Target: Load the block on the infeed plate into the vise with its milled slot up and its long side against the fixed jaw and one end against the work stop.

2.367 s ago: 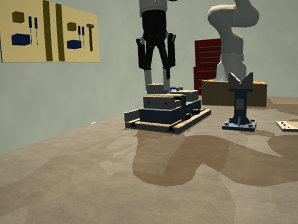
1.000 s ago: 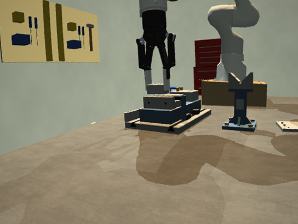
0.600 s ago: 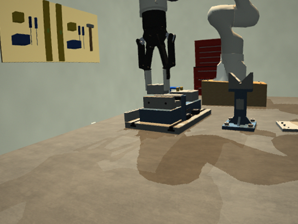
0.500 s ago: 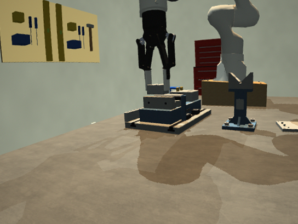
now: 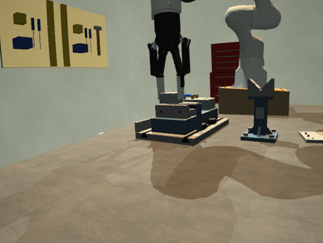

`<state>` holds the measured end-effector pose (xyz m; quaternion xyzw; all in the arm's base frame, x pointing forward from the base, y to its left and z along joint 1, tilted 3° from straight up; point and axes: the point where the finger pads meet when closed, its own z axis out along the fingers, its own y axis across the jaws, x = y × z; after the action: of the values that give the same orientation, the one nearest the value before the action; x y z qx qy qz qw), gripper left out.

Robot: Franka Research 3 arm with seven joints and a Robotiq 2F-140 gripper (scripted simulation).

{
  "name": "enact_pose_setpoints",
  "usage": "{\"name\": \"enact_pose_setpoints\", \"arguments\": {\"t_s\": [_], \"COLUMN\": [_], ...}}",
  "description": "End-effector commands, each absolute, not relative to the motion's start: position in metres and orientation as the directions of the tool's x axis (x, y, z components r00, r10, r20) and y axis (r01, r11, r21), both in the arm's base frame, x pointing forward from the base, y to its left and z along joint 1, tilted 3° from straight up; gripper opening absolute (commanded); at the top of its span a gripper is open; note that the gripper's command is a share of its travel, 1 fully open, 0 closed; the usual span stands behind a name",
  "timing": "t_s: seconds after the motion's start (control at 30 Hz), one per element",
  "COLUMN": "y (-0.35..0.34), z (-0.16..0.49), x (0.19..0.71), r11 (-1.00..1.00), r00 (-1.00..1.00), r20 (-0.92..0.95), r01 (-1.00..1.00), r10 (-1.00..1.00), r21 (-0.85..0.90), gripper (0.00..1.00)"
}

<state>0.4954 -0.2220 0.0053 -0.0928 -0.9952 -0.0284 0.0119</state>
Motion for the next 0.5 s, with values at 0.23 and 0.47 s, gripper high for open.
{"name": "enact_pose_setpoints", "arguments": {"t_s": [0.23, 0.47], "y": [-0.2224, -0.2223], "z": [0.0014, -0.0006], "x": [0.4960, 0.4960], "r11": [0.982, 0.982], "r00": [-0.983, -0.983], "r20": [0.025, 0.025], "r01": [0.182, 0.182], "r10": [0.180, 0.180], "r21": [0.055, 0.055], "gripper": [0.00, 0.00]}}
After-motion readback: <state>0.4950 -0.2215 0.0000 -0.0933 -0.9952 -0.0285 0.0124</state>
